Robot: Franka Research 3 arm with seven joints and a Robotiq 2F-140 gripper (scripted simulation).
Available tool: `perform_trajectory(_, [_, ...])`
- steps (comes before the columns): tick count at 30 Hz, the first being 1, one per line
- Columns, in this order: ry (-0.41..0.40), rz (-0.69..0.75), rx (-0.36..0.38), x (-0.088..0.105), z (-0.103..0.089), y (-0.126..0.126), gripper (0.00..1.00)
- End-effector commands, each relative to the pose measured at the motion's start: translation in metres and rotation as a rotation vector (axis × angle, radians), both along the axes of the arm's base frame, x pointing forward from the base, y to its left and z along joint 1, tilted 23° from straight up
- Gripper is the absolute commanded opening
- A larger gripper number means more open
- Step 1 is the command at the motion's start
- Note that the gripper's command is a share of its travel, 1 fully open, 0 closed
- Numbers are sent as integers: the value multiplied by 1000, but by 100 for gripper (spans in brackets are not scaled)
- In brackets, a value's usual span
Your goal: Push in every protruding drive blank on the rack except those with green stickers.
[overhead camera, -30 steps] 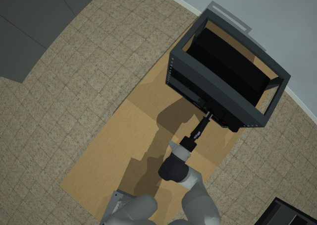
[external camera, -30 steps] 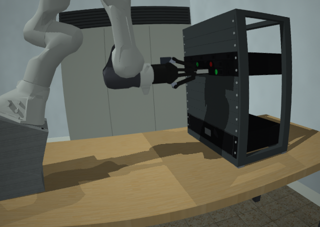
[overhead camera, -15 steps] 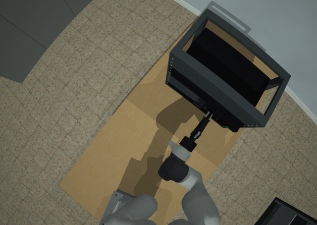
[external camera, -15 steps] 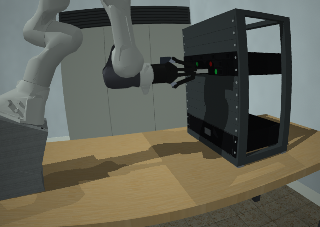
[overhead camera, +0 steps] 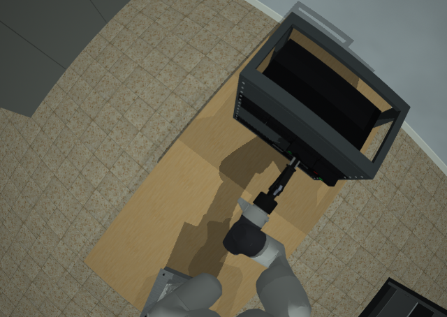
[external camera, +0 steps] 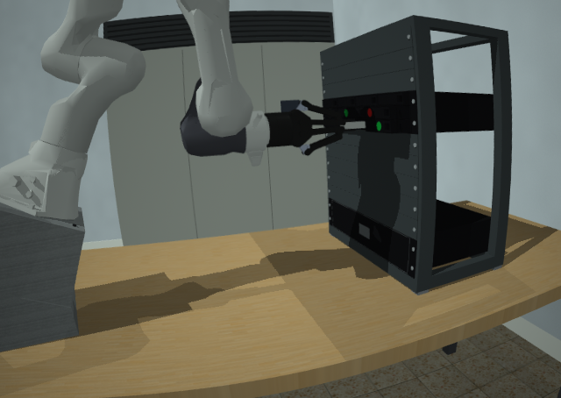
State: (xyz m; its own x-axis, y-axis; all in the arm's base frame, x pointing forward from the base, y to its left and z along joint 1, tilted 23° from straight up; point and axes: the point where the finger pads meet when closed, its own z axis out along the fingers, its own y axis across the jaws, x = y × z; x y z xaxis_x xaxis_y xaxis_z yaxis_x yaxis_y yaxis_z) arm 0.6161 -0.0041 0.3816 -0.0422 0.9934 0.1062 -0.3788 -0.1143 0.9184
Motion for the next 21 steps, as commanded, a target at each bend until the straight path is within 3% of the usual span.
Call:
perform_trajectory(1, [0,-1,-4,-2,0,0,0])
perform_trajectory(16, [0,-1,-4,-64,-26,0,0])
perform_trajectory(21, [0,-1,-4,-74,-30,0,0])
